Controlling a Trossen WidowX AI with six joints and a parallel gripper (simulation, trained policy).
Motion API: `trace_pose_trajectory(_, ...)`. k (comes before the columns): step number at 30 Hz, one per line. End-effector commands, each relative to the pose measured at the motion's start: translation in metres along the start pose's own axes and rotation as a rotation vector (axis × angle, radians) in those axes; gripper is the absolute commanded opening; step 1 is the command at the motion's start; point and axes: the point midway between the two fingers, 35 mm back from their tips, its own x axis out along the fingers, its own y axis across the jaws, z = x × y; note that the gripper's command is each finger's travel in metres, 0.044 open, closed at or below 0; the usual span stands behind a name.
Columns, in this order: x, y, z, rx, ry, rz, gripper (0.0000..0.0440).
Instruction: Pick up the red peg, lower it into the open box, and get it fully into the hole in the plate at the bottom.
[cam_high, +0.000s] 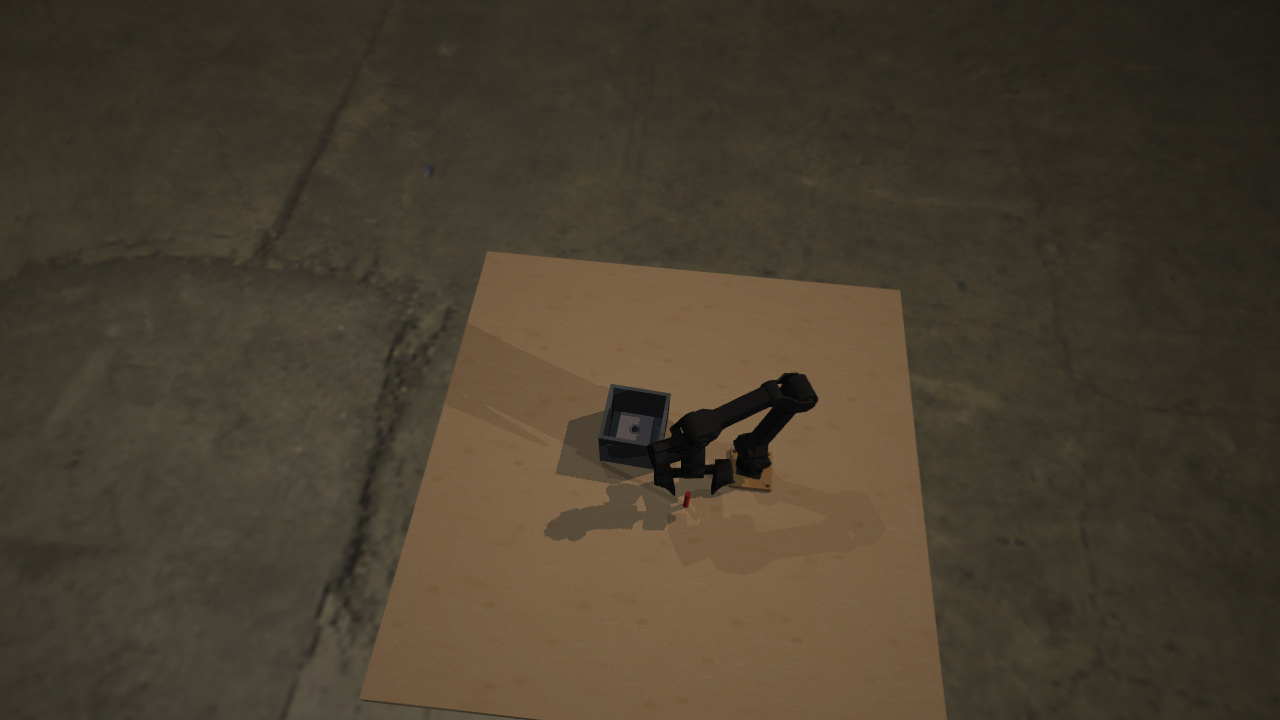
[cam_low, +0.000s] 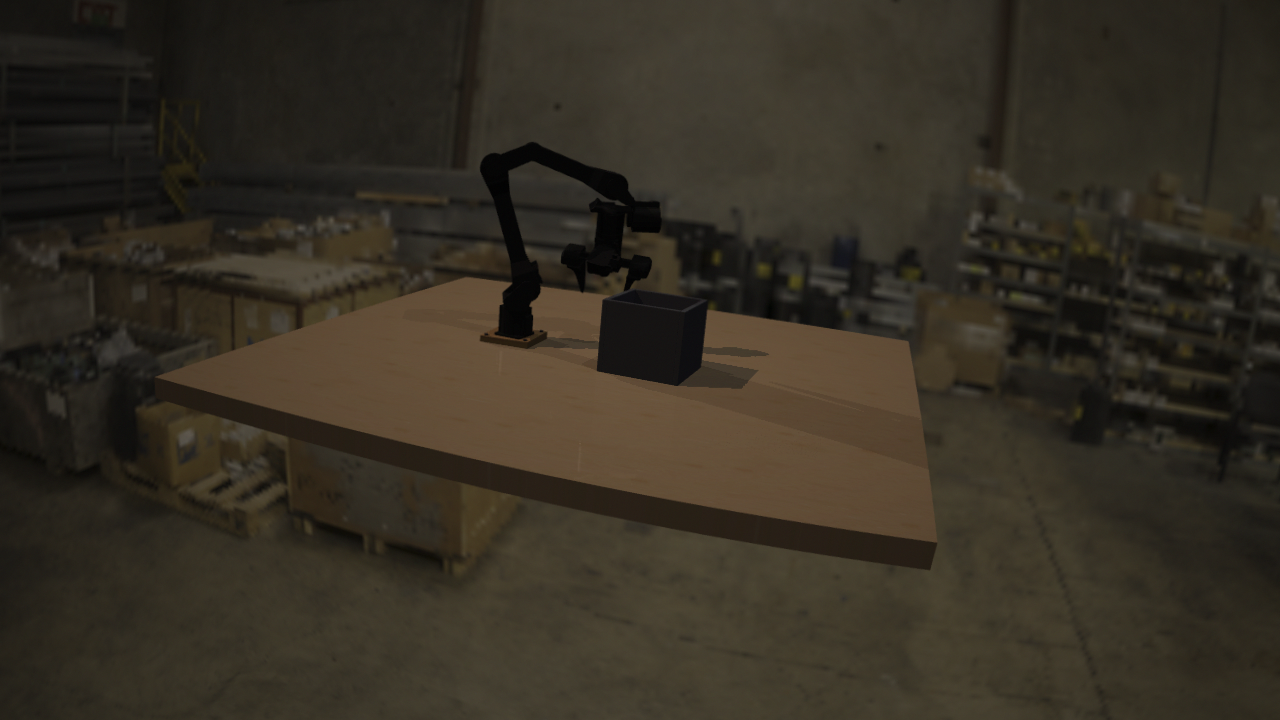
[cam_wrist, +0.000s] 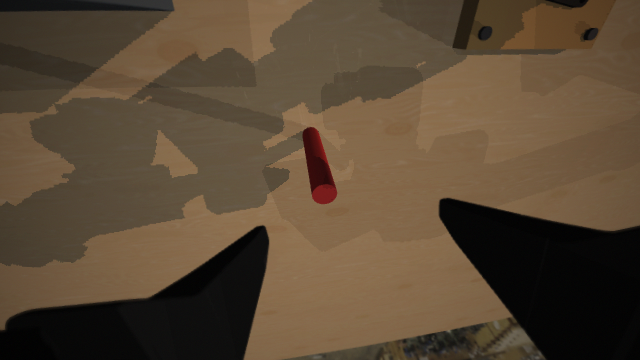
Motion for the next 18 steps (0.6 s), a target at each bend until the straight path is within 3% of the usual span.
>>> trace_pose_trajectory(1, 0.012, -0.003, 0.004, -0.013, -0.008, -0.026, 0.0440)
trace_pose_trajectory(12, 0.041, -0.004, 0.015, -0.029, -0.033, -0.054, 0.0433)
trace_pose_trajectory(14, 0.046, -0.004, 0.017, -0.032, -0.038, -0.054, 0.0415)
trace_pose_trajectory(18, 0.054, 0.000, 0.018, -0.049, -0.042, -0.048, 0.0331)
